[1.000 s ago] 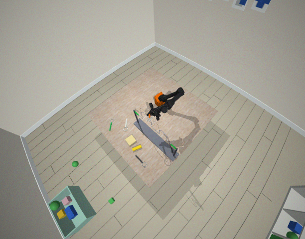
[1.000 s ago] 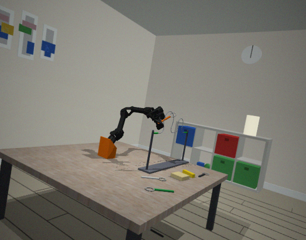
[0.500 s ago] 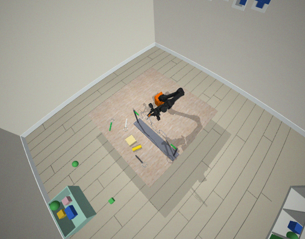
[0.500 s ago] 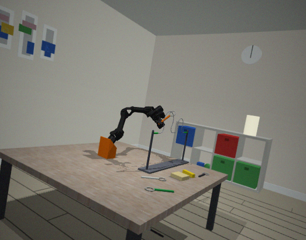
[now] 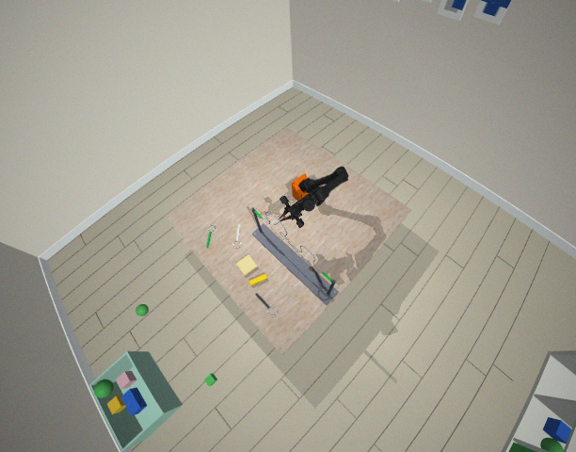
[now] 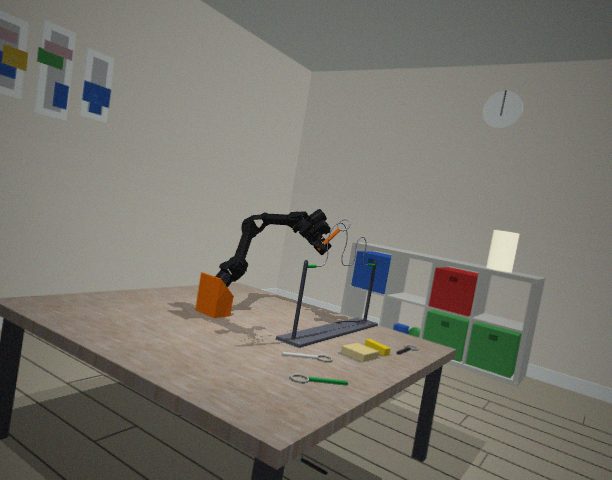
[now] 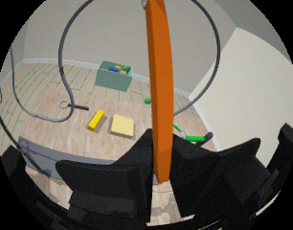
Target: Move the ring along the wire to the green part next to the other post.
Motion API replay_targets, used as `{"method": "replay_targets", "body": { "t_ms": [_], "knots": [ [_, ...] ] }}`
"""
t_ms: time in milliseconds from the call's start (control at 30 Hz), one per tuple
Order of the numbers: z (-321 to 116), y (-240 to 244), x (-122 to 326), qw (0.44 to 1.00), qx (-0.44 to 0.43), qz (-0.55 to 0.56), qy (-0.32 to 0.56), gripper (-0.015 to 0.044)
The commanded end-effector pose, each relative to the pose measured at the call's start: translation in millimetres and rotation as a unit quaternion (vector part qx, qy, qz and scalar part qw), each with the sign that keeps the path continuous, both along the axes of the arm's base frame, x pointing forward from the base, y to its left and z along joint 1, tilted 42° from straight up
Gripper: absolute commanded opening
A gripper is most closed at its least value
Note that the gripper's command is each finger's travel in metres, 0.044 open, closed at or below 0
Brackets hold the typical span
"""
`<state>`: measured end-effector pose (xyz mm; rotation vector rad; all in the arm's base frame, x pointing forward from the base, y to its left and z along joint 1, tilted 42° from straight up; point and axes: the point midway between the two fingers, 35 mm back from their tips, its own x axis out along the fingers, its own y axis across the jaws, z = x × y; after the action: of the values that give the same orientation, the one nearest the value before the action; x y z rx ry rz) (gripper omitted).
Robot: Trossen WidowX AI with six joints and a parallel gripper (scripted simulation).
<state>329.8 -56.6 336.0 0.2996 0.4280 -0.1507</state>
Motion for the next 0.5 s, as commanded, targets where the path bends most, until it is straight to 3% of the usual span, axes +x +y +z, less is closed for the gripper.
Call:
{"method": "replay_targets", "body": {
  "t_ms": [0, 467],
  "knots": [
    [1.0, 1.8, 0.4, 1.000, 0.029, 0.002, -0.003, -0.0150],
    [3.3, 6.7, 1.0, 0.993, 0.118, 0.007, -0.014, -0.0150]
  ]
}}
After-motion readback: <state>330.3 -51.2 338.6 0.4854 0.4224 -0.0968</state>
